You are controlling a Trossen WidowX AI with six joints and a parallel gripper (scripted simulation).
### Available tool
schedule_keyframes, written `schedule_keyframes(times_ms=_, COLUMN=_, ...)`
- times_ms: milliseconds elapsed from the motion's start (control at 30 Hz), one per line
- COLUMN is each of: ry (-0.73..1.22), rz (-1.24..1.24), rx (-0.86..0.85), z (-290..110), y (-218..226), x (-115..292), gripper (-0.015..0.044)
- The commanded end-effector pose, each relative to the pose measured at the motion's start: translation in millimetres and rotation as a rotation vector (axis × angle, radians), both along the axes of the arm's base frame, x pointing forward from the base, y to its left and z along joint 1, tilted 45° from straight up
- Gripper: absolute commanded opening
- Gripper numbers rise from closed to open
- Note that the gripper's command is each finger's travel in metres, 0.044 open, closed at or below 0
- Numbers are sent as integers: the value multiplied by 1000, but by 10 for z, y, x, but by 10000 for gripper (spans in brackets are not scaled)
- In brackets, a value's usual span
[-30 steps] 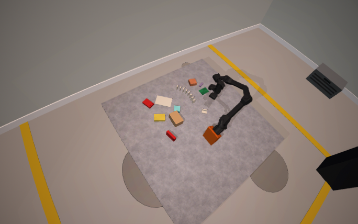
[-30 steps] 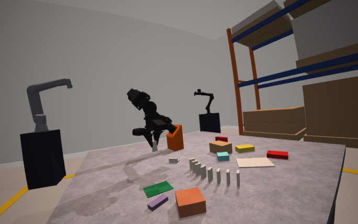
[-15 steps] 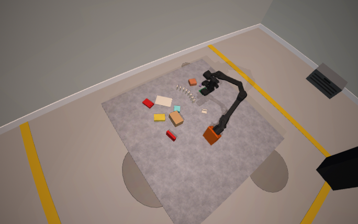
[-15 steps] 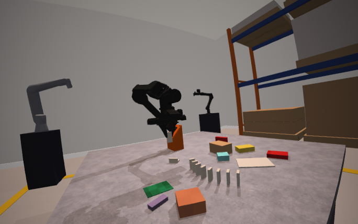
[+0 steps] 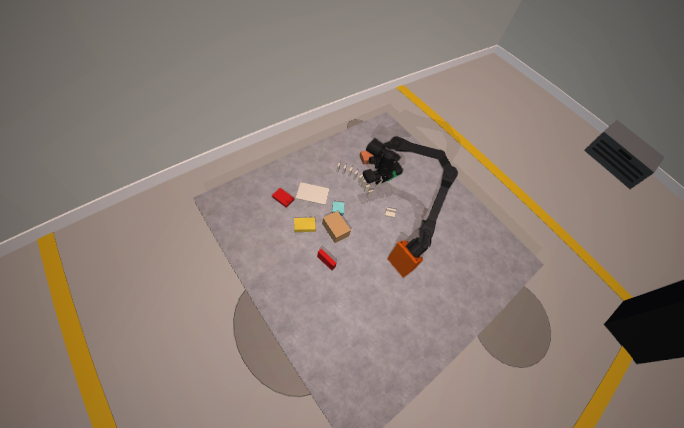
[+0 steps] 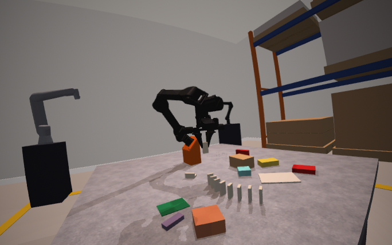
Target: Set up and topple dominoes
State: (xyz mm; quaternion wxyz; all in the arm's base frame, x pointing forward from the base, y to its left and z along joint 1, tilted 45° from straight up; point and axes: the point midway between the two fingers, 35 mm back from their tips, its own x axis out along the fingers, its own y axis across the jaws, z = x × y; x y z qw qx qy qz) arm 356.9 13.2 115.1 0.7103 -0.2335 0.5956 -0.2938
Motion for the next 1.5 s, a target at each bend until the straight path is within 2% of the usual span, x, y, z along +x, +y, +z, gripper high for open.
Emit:
schedule_keyframes(times_ms=0, ry=-9, rz=-9, rx=3, z=-65, y=-58, x=37, gripper=107)
schedule_keyframes(times_ms=633, ry=-11, rz=-9, rx=-3, z=-883, y=-888, x=164, gripper=107)
schedule_keyframes(times_ms=1067, ry=-11, rz=-9, rx=-5, z=-908, y=-918, x=160, gripper=107)
schedule_keyframes(times_ms=1467, ry=-11, rz=-9, rx=-5, z=-908, y=-918, x=160, gripper=422)
